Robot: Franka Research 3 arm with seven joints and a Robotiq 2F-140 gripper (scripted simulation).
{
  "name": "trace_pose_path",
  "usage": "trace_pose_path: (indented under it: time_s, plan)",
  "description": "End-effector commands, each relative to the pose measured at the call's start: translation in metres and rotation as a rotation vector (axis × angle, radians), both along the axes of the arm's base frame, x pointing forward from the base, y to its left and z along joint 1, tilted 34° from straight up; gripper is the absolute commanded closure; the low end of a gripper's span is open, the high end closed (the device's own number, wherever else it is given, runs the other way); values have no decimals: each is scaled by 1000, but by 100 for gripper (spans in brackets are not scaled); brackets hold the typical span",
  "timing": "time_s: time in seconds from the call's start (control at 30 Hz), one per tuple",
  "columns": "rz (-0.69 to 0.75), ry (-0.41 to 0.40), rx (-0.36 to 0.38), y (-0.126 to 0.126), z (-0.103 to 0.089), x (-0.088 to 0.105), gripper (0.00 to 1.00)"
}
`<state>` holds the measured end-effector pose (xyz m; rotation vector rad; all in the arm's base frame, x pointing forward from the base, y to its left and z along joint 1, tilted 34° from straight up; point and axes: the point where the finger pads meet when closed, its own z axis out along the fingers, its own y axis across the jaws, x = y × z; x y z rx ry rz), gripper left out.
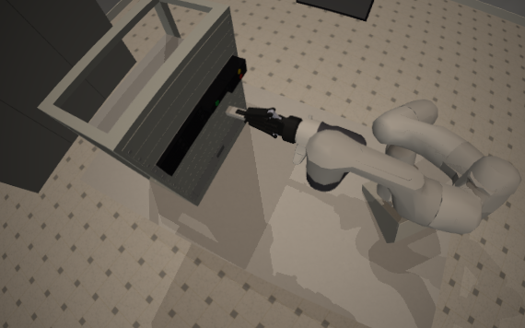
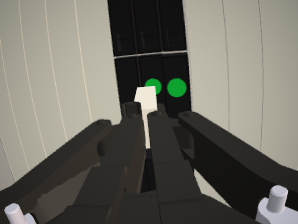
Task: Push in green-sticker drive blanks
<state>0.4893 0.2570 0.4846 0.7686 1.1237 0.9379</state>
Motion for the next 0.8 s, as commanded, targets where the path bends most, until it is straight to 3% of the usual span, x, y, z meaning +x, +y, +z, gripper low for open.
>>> trace_pose_path:
  time_s: [0.0, 0.17, 0.53, 0.77]
  plan:
    - [33, -129, -25, -5, -4, -11, 100]
    - [33, -129, -25, -5, -3, -13, 100]
    - [33, -129, -25, -10, 20, -31, 100]
    - [33, -129, -25, -10, 31, -4, 100]
